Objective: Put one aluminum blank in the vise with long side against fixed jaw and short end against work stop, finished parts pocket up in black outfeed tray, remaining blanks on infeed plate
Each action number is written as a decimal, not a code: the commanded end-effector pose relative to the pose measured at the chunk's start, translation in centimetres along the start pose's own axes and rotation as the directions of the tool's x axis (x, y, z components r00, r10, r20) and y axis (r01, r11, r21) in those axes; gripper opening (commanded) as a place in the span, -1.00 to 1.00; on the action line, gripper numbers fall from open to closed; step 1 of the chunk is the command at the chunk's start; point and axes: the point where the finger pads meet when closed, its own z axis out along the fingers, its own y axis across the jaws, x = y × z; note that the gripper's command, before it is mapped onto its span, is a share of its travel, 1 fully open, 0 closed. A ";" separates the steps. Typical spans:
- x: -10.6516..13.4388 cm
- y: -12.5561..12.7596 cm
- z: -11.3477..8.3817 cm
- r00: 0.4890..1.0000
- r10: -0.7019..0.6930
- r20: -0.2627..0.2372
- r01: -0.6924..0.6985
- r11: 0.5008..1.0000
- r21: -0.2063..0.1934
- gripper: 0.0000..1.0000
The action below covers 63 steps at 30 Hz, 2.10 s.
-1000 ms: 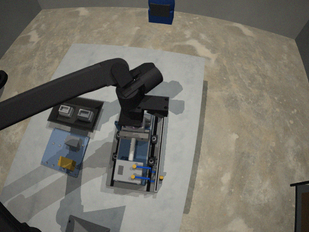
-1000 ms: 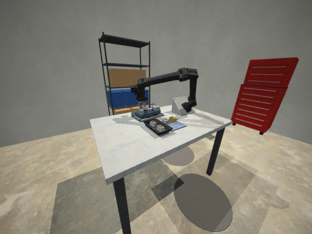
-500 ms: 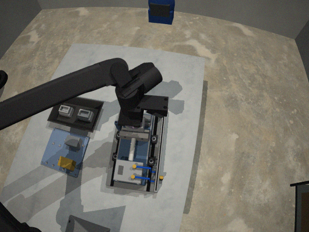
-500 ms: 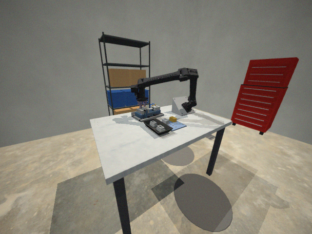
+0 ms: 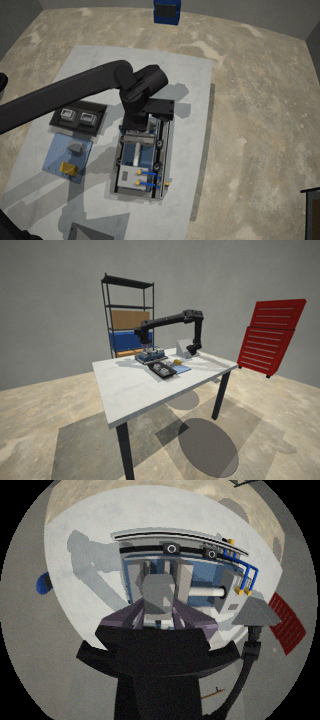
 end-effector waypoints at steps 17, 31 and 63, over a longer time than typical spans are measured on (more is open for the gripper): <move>0.4 1.3 -1.8 0.999 -0.021 0.025 0.022 0.999 -0.037 -1.00; 0.4 1.3 -1.9 0.999 -0.022 0.026 0.023 0.999 -0.038 -1.00; 0.3 1.8 -3.0 0.999 -0.030 0.030 0.032 0.998 -0.046 -1.00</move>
